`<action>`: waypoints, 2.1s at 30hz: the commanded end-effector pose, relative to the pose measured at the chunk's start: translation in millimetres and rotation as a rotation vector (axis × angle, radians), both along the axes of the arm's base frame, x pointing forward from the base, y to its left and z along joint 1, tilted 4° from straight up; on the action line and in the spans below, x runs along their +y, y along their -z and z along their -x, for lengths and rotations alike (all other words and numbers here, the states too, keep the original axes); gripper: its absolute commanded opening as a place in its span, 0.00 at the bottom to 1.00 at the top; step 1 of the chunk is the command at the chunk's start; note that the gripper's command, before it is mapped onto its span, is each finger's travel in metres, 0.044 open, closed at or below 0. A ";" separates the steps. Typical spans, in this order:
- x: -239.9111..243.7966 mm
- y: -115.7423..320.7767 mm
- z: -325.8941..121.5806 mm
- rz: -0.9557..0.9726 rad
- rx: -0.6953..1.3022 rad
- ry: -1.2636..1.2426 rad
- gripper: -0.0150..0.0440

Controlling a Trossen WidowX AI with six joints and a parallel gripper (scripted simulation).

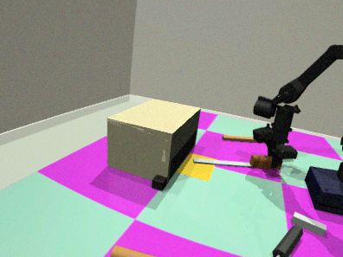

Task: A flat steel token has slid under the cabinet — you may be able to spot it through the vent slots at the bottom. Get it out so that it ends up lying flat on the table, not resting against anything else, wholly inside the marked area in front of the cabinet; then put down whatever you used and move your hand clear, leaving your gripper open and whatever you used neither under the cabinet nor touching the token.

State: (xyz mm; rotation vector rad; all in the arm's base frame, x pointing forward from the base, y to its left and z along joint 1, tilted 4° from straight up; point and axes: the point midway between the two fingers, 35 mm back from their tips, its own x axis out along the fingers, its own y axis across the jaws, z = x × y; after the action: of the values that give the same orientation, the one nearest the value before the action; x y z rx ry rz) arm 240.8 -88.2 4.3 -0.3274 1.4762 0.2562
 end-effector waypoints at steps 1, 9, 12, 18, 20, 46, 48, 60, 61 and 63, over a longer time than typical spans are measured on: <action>-6.4 -1.8 -2.1 0.003 -0.004 -0.006 0.25; -15.1 -2.4 -3.1 0.005 -0.004 -0.014 0.25; -18.5 -2.6 -3.5 0.005 -0.004 -0.016 0.25; -25.4 -3.0 -4.2 0.006 -0.004 -0.020 0.25; -27.7 -3.2 -4.6 0.007 -0.004 -0.020 0.25; -53.1 -4.6 -7.3 0.009 -0.004 -0.024 0.25; -55.3 -4.7 -7.8 0.009 -0.004 -0.024 0.25; -64.2 -5.3 -9.7 0.010 -0.004 -0.024 0.25; -64.8 -5.4 -9.9 0.010 -0.004 -0.024 0.25; -66.3 -5.5 -10.3 0.010 -0.004 -0.024 0.25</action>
State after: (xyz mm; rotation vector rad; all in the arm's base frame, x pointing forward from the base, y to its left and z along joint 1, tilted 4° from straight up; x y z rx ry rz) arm 249.0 -150.1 7.8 -0.3527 1.4744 0.2759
